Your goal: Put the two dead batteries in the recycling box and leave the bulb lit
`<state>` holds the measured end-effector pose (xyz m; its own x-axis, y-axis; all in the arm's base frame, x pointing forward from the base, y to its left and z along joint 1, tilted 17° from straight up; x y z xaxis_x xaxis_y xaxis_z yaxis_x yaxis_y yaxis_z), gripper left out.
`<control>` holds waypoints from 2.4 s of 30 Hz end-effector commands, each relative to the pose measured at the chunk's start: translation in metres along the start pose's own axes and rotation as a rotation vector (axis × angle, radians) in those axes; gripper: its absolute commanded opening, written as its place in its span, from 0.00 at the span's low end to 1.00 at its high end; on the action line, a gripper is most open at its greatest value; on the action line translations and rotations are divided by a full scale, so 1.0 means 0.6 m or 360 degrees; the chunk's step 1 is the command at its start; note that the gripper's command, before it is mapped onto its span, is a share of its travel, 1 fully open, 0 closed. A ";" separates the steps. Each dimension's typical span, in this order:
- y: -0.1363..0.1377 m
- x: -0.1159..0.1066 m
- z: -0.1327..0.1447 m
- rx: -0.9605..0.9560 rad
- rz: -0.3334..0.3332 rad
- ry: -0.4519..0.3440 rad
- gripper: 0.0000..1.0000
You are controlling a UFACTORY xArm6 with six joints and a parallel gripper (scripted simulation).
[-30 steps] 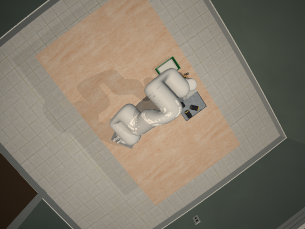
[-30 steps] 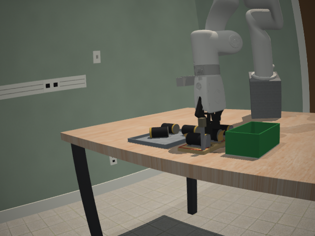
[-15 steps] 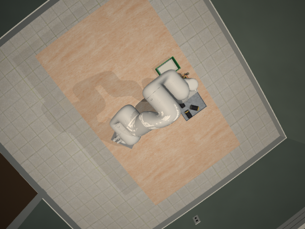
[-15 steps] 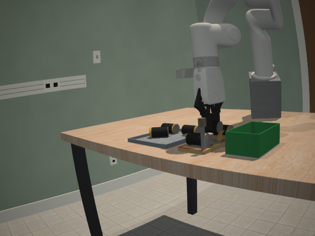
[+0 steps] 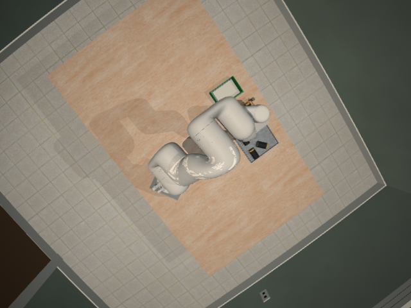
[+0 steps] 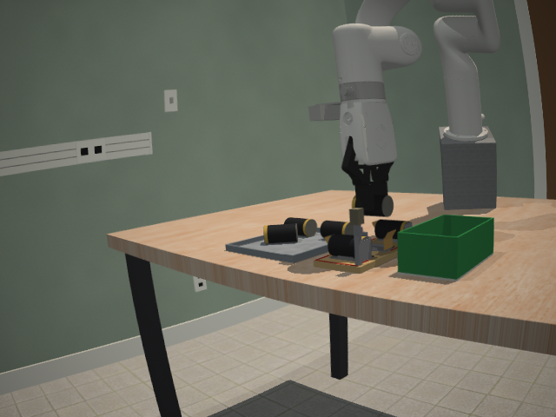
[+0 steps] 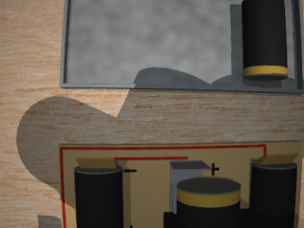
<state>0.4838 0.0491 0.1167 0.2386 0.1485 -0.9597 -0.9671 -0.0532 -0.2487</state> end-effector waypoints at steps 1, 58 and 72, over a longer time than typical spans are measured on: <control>-0.004 -0.085 0.001 -0.0001 -0.0013 0.0001 0.28; -0.096 -0.106 -0.215 0.0036 -0.0013 0.0001 0.28; -0.096 -0.084 -0.215 0.0035 -0.0013 0.0001 0.28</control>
<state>0.5351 -0.0839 0.1729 0.2435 0.1487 -0.9584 -0.9676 -0.0306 -0.2506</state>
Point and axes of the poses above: the point where the finger pads meet when closed, its own x axis out along the fingers, its own y axis across the jaws, z = x × y, the point moved 8 cm from there along -x, back along the fingers
